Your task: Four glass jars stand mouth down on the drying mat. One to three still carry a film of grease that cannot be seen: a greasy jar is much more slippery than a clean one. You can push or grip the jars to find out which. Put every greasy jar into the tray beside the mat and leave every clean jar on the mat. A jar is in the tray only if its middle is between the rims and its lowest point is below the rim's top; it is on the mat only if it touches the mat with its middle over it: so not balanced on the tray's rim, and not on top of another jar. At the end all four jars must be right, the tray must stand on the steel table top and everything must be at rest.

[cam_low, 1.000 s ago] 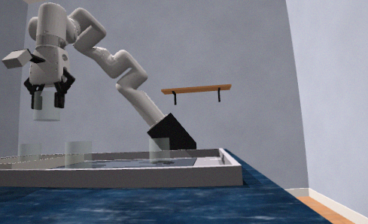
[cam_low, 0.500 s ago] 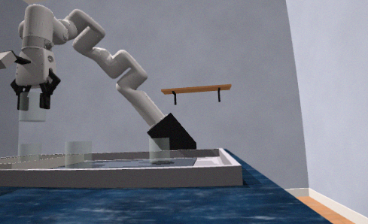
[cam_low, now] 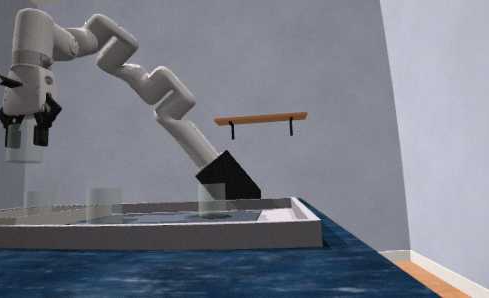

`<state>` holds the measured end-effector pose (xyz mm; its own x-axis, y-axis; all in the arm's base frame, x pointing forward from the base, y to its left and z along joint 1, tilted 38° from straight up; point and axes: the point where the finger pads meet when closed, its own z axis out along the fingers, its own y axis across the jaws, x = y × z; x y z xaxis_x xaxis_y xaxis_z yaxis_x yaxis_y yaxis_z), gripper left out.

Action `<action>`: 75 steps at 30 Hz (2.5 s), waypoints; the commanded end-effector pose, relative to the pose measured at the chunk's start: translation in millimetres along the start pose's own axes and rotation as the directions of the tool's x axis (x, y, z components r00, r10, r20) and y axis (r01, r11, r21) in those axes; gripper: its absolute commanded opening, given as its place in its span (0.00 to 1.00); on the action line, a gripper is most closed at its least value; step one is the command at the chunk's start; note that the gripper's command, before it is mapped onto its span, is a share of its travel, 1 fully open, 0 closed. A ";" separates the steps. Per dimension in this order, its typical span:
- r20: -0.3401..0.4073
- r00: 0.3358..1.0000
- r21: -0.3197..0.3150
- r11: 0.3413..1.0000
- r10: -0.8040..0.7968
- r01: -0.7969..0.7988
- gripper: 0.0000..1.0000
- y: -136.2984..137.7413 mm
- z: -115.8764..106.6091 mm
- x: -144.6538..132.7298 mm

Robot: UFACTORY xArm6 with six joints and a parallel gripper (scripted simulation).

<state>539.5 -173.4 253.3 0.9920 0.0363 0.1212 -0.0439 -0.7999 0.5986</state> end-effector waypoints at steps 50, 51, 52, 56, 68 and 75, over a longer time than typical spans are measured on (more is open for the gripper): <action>-0.004 1.000 0.001 1.000 0.001 -0.001 0.00 53.7 64.3 5.4; -0.004 1.000 0.001 1.000 0.001 -0.001 0.00 53.7 66.9 5.4; -0.004 1.000 0.001 1.000 0.001 -0.001 0.00 53.7 69.5 5.4; -0.004 1.000 0.001 1.000 0.001 -0.001 0.00 53.7 74.8 5.4; -0.004 1.000 0.001 1.000 0.001 -0.001 0.00 53.7 103.8 5.5; -0.004 1.000 0.001 1.000 0.001 -0.001 0.00 53.7 103.8 5.5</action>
<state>553.3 -278.0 202.5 0.9921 0.0361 0.1201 -0.0431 -0.8011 0.5969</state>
